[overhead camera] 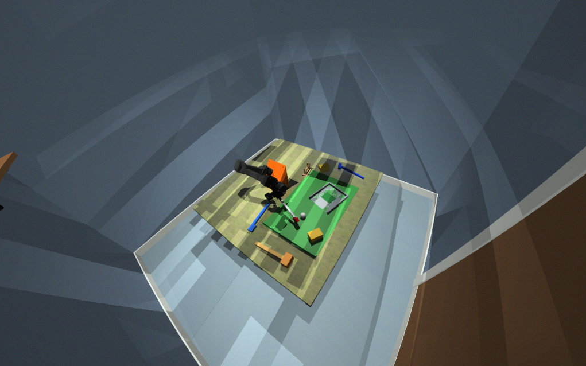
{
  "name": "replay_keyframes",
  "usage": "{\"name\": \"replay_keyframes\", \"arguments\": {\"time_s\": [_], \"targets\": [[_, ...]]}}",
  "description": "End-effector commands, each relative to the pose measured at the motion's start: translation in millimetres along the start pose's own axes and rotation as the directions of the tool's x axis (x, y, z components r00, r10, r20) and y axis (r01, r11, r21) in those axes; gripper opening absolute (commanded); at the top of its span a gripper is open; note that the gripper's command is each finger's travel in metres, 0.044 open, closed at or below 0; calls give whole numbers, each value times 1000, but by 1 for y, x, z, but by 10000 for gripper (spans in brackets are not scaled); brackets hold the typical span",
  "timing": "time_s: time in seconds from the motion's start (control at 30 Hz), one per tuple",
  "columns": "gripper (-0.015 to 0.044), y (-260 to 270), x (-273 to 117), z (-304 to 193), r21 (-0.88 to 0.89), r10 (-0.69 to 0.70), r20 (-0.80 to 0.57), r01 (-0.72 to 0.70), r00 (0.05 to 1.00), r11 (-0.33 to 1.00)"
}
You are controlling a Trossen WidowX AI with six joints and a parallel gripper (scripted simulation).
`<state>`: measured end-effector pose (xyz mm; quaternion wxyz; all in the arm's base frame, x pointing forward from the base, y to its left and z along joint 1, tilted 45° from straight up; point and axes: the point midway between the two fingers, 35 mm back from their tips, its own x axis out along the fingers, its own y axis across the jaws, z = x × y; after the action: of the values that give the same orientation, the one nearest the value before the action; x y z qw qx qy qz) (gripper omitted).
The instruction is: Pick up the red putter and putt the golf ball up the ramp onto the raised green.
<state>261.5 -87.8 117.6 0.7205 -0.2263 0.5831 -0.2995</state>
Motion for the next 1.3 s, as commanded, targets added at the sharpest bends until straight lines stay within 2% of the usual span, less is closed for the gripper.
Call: {"name": "replay_keyframes", "arguments": {"time_s": [0.0, 0.6, 0.93, 1.2, 1.27], "targets": [[0, 1, 7, 0, -5, -1, 3, 1, 1000, 1000], [0, -2, 13, 0, 0, -6, 0, 6, 1000, 1000], [0, -30, 16, 0, -5, -4, 4, 4, 1000, 1000], [0, -25, 17, -2, -7, -8, -5, 8, 1000, 1000], [0, -8, 18, 2, -7, -1, -5, 1, 1000, 1000]]}}
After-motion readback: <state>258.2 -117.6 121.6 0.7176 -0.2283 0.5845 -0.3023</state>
